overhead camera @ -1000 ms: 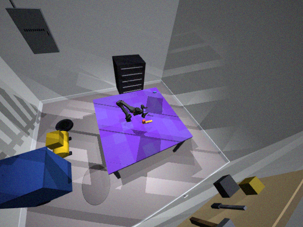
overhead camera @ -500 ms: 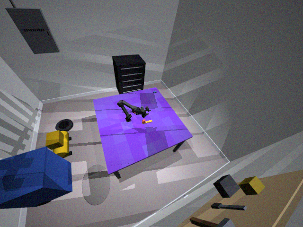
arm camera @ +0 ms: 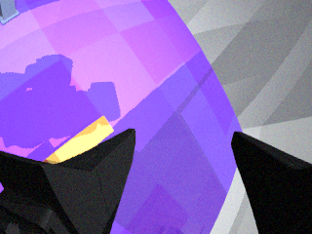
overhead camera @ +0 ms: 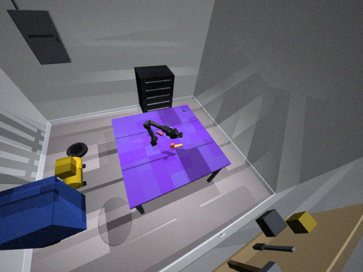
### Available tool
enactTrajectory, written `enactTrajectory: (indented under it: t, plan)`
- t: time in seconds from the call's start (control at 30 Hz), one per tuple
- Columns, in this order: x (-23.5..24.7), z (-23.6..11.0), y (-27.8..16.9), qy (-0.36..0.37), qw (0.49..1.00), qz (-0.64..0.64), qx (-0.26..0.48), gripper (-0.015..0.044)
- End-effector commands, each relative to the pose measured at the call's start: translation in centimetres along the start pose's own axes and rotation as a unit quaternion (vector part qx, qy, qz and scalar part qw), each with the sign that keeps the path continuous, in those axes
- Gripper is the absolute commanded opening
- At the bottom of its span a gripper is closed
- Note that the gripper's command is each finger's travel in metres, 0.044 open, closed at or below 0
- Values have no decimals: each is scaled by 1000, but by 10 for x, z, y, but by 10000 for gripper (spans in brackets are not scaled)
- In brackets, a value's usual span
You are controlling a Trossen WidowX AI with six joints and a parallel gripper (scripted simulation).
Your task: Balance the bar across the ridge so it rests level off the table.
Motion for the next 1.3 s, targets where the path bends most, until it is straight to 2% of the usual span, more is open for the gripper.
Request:
enactTrajectory:
  t: [0.0, 0.3, 0.67, 1.1, 1.27]
  plan:
    - [2, 9, -2, 38, 997, 68, 23, 315]
    - [10, 25, -5, 116, 965, 213, 97, 315]
    - [22, 38, -6, 185, 892, 351, 219, 315]
    - [34, 46, -4, 210, 779, 448, 386, 315]
    - [34, 46, -3, 210, 773, 451, 394, 315]
Point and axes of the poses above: the point midway between the two fingers, 35 mm back from their tips, its own z axis out along the fingers, its own x axis across the jaws, y = z × x, the point moved 3 cm from there along -z, back along the fingers, and after that the axes turned 3 degrees about -z, right-handed, at the moved point
